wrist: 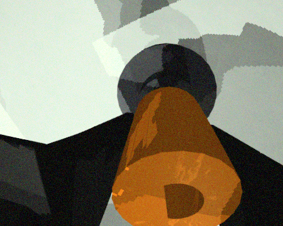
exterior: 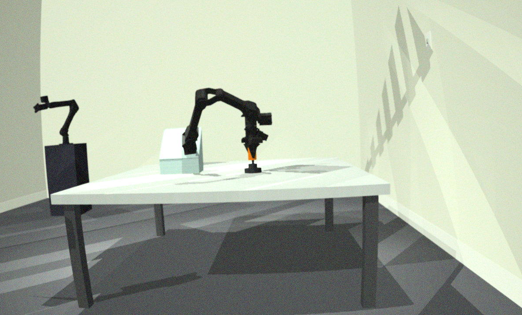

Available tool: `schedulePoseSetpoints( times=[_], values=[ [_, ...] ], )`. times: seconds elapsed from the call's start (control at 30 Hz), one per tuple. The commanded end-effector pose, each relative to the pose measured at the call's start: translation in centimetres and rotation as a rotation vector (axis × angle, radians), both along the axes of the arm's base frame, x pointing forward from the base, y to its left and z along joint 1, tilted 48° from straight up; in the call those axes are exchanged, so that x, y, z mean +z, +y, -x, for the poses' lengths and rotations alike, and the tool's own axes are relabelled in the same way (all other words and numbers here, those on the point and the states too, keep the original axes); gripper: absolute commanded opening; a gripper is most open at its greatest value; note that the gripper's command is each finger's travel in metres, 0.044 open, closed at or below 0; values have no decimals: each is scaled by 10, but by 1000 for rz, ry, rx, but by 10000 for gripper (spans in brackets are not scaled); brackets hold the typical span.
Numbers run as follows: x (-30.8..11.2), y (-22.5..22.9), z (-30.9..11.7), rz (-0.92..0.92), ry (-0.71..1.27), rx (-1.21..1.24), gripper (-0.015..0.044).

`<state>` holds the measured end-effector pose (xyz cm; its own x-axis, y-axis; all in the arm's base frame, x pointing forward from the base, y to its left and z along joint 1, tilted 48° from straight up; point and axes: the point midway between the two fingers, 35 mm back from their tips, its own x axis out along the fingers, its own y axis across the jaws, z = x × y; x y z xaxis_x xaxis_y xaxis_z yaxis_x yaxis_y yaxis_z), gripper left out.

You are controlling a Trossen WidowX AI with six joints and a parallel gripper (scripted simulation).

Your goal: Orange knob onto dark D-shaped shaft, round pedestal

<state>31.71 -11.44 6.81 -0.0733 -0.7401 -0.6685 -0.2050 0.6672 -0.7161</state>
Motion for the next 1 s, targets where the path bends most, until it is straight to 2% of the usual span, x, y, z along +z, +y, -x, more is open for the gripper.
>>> schedulePoseSetpoints(
  times=[0.0,0.97],
  values=[
    [-1,2,0,-2,-1,3,0],
    [1,1,-1,-2,-2,3,0]
  ],
)
